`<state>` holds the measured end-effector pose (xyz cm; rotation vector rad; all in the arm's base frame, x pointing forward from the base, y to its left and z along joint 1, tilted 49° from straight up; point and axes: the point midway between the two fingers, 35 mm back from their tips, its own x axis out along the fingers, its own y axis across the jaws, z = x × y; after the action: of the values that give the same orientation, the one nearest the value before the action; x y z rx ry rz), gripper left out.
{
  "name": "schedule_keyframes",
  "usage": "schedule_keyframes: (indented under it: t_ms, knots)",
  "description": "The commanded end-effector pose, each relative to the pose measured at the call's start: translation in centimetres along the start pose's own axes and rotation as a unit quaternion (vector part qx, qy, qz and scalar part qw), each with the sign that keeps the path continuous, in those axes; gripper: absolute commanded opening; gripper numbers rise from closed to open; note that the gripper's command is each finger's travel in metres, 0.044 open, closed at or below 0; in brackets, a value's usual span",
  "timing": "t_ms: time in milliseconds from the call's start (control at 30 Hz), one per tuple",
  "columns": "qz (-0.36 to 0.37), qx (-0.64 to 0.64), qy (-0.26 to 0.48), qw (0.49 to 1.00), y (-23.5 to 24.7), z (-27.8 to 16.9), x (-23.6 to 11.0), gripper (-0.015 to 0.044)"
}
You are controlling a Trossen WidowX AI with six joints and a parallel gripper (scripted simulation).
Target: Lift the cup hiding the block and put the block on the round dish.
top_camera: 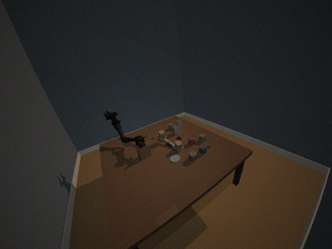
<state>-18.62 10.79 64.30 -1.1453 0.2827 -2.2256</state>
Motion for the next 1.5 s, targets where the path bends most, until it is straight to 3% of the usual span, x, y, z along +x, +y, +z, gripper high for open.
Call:
schedule_keyframes:
  t_ms: [0,400,733,1067,1467]
  knots:
    - [0.002,-0.002,-0.001,1.0,0.2,0.1,0.1,0.0426]
    - [0.122,-0.106,-0.087,0.983,11.7,7.0,3.6,0.044]
    - [0.244,-0.162,-0.157,0.943,23.2,11.0,4.4,0.044]
    - [0.375,-0.183,-0.213,0.883,34.6,12.9,2.6,0.044]
    - [0.531,-0.211,-0.249,0.782,46.9,12.3,-2.0,0.044]
